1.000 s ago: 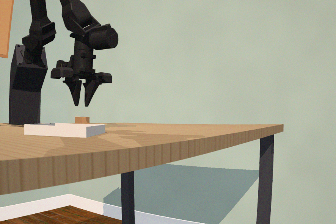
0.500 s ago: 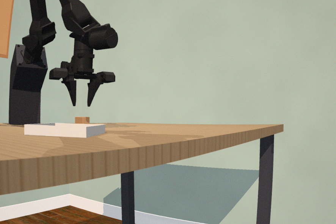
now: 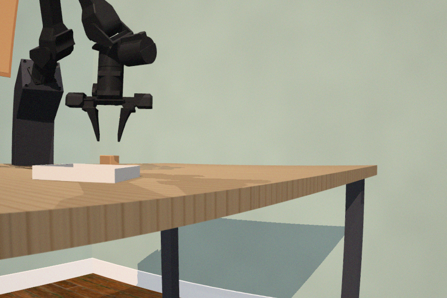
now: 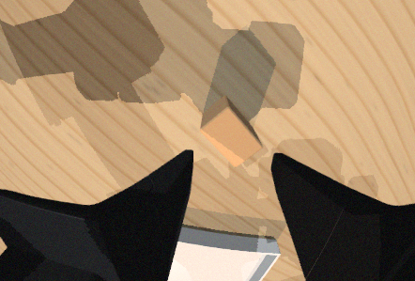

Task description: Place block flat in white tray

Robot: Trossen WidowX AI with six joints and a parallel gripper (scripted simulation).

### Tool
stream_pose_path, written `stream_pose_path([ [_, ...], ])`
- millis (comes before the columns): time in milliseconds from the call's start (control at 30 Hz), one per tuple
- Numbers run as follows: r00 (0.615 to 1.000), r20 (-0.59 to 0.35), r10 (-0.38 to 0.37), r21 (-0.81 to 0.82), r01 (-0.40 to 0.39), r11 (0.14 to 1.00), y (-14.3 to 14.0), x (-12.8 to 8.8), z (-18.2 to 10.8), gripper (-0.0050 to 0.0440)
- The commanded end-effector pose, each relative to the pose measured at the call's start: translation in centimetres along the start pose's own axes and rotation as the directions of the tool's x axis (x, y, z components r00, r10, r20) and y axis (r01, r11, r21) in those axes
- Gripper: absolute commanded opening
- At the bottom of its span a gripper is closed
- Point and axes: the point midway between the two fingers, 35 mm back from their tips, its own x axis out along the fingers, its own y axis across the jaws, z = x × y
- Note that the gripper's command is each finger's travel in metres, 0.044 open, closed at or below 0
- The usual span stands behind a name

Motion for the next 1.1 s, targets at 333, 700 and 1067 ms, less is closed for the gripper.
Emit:
stream_pose_path([
  [333, 1.000, -0.005, -0.001, 0.473, 0.004, 0.881, -0.18, -0.13, -0.19, 0.0204],
  [700, 1.000, -0.005, -0.001, 0.726, 0.005, 0.688, -0.18, -0.13, -0.19, 0.0204],
  [1067, 1.000, -0.006, -0.001, 0.911, 0.006, 0.412, -0.18, -0.12, -0.19, 0.0204],
])
